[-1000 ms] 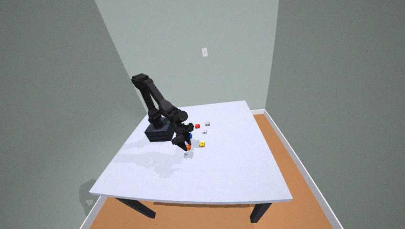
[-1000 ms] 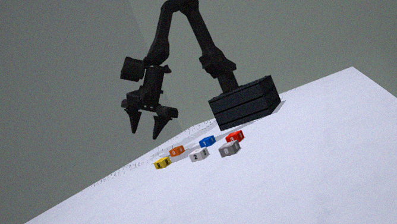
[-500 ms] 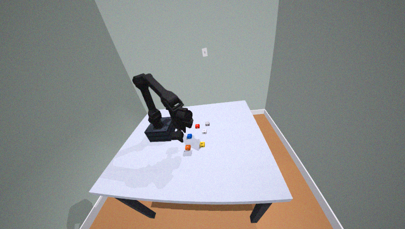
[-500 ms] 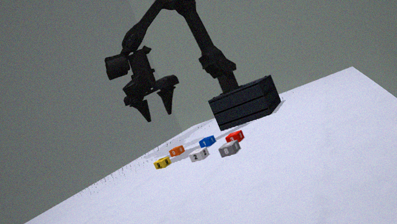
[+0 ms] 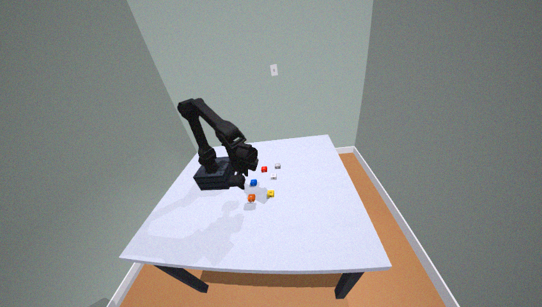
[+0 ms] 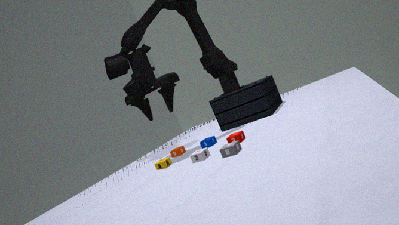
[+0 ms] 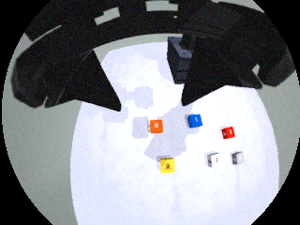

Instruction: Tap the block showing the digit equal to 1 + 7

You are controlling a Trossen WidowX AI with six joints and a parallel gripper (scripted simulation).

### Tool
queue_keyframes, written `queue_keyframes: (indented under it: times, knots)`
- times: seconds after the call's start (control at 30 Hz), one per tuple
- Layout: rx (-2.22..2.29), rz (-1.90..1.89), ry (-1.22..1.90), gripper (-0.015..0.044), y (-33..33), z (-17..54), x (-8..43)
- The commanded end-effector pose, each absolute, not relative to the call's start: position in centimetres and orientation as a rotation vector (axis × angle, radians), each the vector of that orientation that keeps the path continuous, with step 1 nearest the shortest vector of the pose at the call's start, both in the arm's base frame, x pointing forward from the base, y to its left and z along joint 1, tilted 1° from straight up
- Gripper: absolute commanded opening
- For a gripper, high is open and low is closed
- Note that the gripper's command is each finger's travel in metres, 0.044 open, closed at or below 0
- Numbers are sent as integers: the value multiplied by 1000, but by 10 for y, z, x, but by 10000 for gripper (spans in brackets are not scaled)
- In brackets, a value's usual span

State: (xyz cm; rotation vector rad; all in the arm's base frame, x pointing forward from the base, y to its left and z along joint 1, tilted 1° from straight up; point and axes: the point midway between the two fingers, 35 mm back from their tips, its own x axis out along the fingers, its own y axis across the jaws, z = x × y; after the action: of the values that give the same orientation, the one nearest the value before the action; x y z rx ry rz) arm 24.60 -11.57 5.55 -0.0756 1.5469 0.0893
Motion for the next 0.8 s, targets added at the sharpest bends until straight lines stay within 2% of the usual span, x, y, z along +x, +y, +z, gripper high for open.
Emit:
queue_keyframes:
  times: [0.0,0.17,0.47,0.77]
  knots:
    - [-69,88,1543,400,-115,57,247]
    - [-69,89,1543,400,-107,57,247]
    - [-62,95,1543,400,-7,58,226]
    - [-62,95,1543,400,-5,58,225]
